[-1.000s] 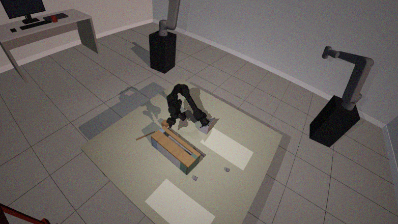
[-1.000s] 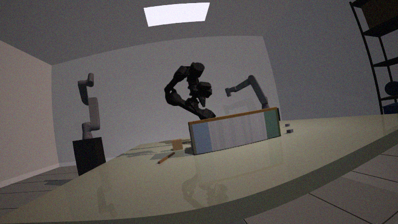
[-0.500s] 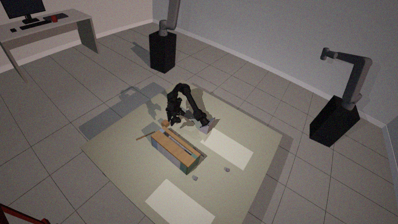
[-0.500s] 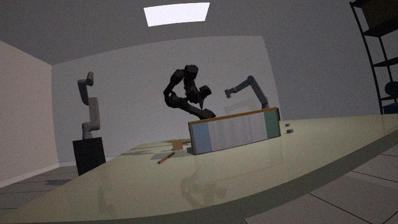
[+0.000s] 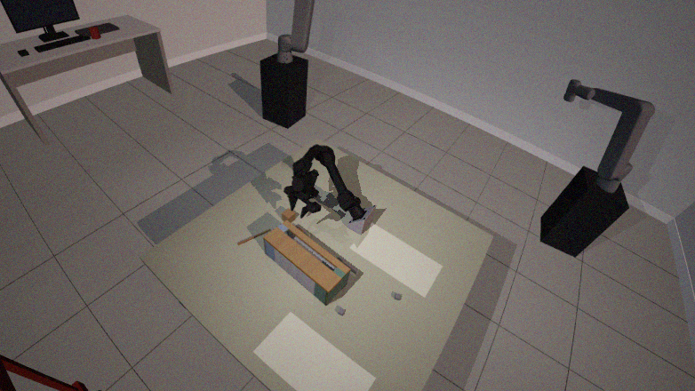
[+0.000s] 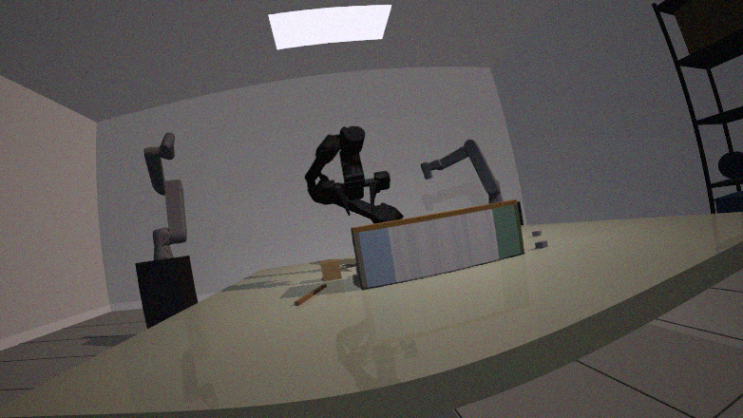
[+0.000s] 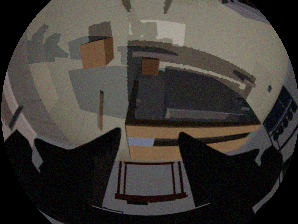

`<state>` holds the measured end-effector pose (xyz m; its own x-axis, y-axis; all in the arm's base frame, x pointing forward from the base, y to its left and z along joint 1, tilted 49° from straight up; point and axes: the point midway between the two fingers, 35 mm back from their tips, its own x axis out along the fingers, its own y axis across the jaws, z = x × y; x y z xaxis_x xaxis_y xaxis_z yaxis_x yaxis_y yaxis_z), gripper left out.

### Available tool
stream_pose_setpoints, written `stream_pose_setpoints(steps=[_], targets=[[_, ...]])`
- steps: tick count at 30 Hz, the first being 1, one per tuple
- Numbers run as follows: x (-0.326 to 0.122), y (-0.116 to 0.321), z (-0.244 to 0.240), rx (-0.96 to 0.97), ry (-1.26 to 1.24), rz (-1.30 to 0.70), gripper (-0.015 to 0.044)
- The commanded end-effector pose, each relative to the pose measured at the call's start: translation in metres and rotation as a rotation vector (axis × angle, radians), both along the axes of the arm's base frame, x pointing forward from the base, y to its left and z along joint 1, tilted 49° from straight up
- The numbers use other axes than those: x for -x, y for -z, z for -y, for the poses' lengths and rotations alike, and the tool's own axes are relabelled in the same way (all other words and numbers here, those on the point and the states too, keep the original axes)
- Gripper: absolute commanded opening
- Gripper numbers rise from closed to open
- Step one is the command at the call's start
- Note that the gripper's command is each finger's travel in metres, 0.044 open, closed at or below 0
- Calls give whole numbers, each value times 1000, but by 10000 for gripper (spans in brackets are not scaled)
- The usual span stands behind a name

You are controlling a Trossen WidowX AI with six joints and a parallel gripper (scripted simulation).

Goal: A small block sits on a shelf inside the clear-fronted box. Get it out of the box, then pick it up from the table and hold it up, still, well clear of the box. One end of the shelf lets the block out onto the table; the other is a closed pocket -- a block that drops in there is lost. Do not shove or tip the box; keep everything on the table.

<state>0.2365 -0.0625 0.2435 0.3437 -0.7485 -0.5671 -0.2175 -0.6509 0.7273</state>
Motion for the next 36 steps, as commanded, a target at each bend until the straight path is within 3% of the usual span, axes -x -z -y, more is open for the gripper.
stream_pose_setpoints(steps=[1, 4, 18, 36], targets=[[2, 2, 2, 15, -11, -24, 285], [2, 4, 4, -41, 83, 97, 285], [5, 19, 24, -555, 963, 1228, 285], [6, 31, 37, -877, 1531, 1965, 285]])
